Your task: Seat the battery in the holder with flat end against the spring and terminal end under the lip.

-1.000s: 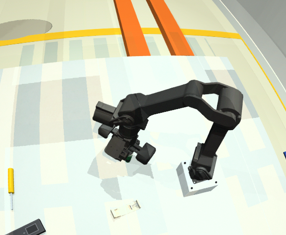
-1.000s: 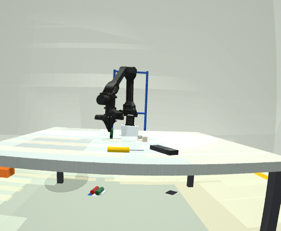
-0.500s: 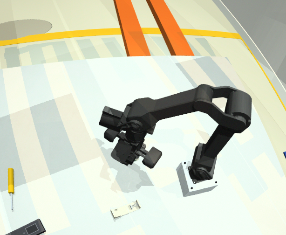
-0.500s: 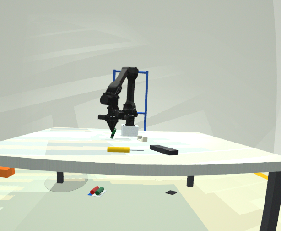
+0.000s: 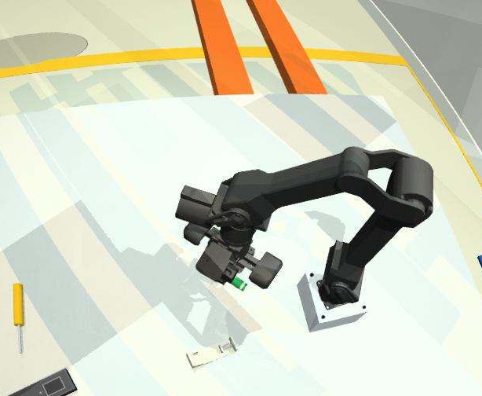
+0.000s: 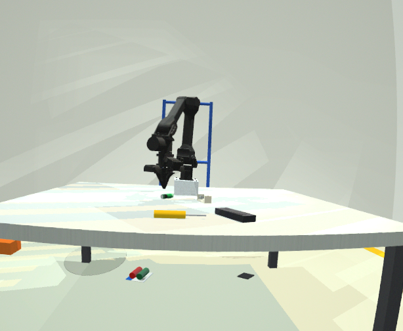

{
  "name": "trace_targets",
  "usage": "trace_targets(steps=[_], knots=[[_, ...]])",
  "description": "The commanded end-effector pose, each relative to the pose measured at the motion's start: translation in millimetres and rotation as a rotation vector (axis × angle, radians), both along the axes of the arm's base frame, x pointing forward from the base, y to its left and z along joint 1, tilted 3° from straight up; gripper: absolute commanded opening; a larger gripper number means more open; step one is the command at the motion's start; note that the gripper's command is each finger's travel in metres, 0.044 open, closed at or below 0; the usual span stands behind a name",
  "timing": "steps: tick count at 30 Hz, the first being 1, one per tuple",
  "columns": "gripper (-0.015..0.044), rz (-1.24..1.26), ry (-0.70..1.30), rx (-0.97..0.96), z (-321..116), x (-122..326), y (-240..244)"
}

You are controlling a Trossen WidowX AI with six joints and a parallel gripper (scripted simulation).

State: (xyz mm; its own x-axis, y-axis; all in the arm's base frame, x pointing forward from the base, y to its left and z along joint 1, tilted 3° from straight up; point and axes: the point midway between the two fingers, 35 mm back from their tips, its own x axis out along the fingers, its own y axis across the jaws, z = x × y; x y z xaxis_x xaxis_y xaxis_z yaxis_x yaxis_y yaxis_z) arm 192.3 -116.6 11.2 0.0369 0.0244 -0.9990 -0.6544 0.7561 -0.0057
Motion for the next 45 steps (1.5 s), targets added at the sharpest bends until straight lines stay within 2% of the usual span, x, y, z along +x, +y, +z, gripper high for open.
trace_targets(steps=[1, 8, 21, 22, 24, 29, 30, 38, 45], knots=[[0.0000, -0.001, -0.009, -0.005, 19, 3, -3], [0.0000, -0.005, -0.013, -0.006, 77, -3, -1], [0.0000, -0.010, -0.008, -0.005, 75, -3, -1], [0.0026, 0.006, -0.009, -0.006, 75, -3, -1], [0.0079, 0.134, -0.012, -0.012, 69, -3, 0], [0.0210, 0.630, -0.024, -0.032, 49, -5, 4], [0.0221, 0.729, -0.026, -0.036, 45, -5, 5], [0.0221, 1.504, -0.043, -0.068, 14, -12, 14], [0.0221, 1.568, -0.044, -0.071, 11, -12, 15]])
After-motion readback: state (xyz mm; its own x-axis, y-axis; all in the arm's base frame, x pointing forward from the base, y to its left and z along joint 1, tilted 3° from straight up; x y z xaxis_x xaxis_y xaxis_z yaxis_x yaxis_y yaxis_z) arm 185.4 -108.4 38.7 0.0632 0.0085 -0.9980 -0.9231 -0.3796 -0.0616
